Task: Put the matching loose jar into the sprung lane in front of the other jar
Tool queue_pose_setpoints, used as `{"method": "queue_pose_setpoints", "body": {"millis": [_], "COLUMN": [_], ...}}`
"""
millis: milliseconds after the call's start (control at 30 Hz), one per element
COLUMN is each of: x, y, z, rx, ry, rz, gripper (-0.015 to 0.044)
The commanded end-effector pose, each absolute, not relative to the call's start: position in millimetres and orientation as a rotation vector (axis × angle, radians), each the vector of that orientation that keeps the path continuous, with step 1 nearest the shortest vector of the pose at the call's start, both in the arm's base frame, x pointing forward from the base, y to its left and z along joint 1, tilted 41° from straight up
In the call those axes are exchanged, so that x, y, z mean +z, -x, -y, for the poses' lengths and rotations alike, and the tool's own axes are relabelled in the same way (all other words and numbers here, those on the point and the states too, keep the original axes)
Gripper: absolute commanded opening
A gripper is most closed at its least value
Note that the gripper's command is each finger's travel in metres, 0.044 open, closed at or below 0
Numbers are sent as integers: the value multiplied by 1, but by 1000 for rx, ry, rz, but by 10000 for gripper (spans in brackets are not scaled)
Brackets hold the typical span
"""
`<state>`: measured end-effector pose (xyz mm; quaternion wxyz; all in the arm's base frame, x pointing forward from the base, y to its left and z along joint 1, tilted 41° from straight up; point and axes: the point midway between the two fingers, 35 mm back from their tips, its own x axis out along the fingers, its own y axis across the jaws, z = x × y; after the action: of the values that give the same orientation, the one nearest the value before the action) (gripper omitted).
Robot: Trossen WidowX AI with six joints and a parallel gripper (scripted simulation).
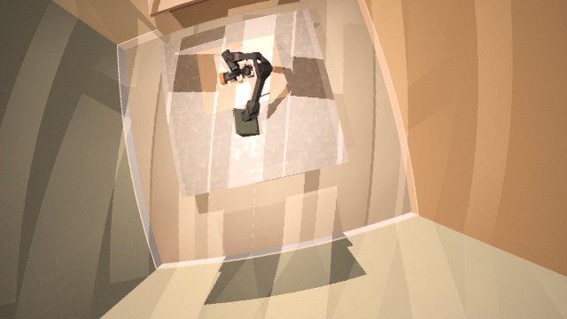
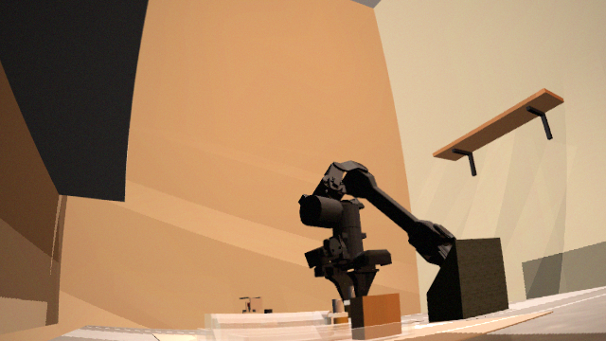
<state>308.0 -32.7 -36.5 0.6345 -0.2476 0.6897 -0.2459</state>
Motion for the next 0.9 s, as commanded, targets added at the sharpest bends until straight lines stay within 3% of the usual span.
{"method": "queue_pose_setpoints", "body": {"millis": [0, 867], "x": [-33, -32], "y": [-319, -328], "z": [31, 30], "rx": [-561, -561], "ry": [563, 563], "rz": [-1551, -1550], "gripper": [0, 0]}}
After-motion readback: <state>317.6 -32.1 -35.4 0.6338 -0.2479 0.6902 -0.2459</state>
